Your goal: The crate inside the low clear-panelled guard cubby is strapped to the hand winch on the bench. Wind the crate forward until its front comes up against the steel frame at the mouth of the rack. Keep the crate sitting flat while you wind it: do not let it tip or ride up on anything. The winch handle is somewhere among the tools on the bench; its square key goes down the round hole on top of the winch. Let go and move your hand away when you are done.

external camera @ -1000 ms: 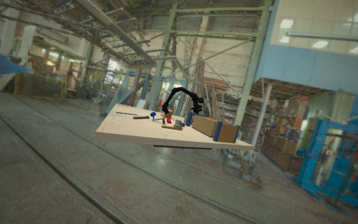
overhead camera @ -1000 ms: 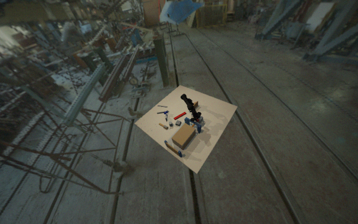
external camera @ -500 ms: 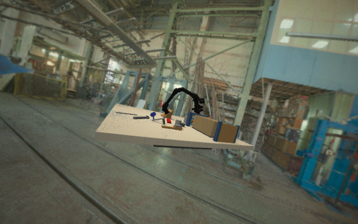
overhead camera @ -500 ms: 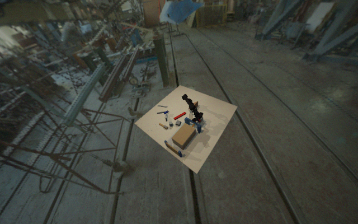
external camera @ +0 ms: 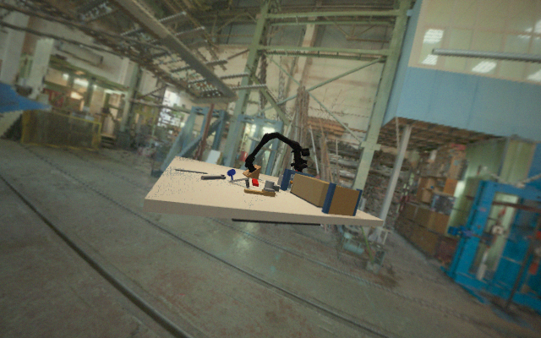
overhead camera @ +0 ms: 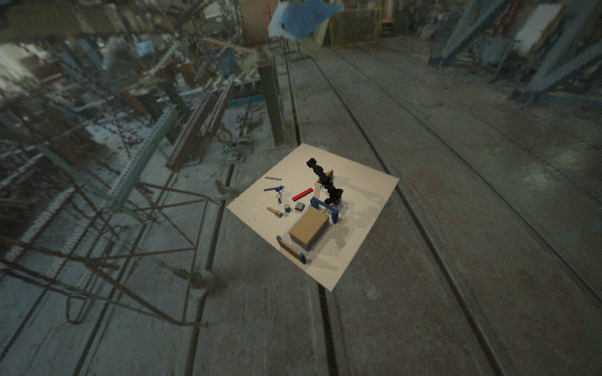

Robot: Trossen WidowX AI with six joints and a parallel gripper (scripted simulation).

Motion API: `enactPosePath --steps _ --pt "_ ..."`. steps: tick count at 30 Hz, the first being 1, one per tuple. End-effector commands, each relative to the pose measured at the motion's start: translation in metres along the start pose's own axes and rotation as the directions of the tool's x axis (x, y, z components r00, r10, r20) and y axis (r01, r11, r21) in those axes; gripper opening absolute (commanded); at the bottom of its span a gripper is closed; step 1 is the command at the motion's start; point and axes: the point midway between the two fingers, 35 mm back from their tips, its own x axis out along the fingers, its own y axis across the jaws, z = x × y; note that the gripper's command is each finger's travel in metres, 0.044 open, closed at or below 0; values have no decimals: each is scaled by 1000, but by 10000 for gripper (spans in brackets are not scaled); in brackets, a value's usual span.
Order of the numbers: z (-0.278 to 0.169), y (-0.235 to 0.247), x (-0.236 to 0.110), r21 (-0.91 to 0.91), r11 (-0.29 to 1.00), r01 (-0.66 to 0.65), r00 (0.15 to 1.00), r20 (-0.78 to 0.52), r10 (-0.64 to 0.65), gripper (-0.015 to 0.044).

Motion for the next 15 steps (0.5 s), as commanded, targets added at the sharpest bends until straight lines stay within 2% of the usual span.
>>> enactPosePath --steps 1,15 --pt "14 20 6 -23 999 -23 1000 18 24 0" --pt "22 37 9 -23 999 -24 1000 19 25 0"
